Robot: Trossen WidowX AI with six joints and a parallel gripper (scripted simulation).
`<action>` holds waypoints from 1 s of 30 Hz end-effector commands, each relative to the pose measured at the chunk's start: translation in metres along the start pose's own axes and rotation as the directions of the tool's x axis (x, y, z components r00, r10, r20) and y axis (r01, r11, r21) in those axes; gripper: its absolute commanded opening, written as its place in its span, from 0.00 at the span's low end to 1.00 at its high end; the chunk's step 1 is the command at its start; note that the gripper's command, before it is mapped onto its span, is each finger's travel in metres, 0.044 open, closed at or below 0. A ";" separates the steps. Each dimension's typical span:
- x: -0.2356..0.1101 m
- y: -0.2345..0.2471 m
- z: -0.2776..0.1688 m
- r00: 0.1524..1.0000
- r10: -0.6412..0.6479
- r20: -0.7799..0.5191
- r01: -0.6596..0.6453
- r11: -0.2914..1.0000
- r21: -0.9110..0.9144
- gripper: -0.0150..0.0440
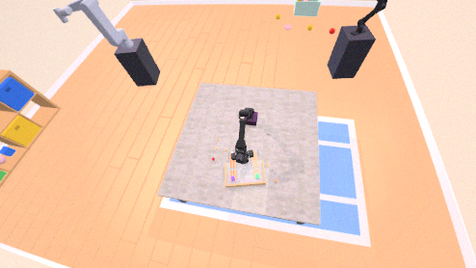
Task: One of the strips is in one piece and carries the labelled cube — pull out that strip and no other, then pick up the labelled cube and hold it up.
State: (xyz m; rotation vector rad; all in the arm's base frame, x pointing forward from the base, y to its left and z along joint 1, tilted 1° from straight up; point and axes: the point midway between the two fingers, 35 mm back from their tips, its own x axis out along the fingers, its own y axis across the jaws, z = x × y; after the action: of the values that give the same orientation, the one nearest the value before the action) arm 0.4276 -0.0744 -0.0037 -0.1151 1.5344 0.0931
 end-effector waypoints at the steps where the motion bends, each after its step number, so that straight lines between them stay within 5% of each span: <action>1: -0.002 0.001 -0.002 1.000 0.000 0.000 0.000 1.000 0.000 0.25; 30: -0.043 0.028 -0.089 1.000 0.001 -0.011 -0.001 1.000 0.006 0.25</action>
State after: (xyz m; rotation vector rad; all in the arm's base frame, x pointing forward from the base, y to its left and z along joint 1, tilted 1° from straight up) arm 0.3440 -0.0590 0.0356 -0.1129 1.5468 0.0957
